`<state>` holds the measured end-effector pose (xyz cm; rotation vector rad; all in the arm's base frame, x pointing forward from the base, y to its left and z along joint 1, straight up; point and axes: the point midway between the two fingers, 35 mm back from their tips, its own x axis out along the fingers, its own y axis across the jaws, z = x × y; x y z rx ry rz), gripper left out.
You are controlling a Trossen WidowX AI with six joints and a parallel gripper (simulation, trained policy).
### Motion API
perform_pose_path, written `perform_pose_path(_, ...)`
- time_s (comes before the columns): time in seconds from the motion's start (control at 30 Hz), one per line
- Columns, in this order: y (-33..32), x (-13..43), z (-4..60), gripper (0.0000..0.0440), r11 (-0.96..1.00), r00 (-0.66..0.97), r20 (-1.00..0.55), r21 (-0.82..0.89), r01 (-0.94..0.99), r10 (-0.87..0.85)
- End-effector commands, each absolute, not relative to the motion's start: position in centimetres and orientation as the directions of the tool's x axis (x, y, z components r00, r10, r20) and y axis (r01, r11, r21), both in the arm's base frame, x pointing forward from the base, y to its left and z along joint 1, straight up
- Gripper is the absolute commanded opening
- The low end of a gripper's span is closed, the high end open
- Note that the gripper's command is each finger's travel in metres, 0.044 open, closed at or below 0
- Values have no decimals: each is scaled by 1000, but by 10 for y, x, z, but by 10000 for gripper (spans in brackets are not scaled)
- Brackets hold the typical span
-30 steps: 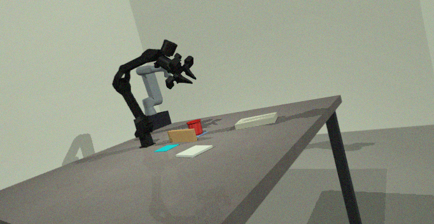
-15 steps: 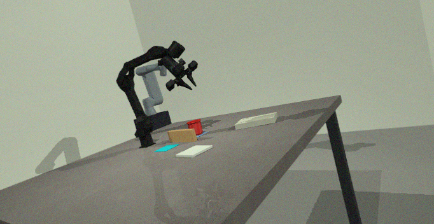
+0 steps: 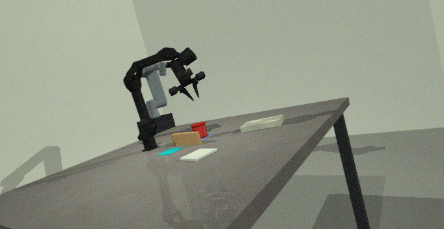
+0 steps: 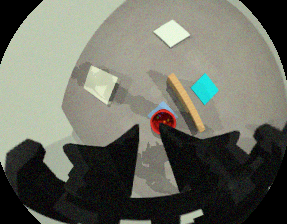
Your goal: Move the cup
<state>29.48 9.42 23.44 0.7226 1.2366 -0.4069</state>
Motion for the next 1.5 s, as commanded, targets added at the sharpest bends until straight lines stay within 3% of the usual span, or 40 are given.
perform_pose_path(0.0,92,291,228,133,710,247,-966,223,668,71)
perform_pose_path(0.6,84,271,186,150,681,18,-999,-10,732,-34)
perform_pose_path(1.47,83,254,112,176,660,-135,-982,-187,727,-129)
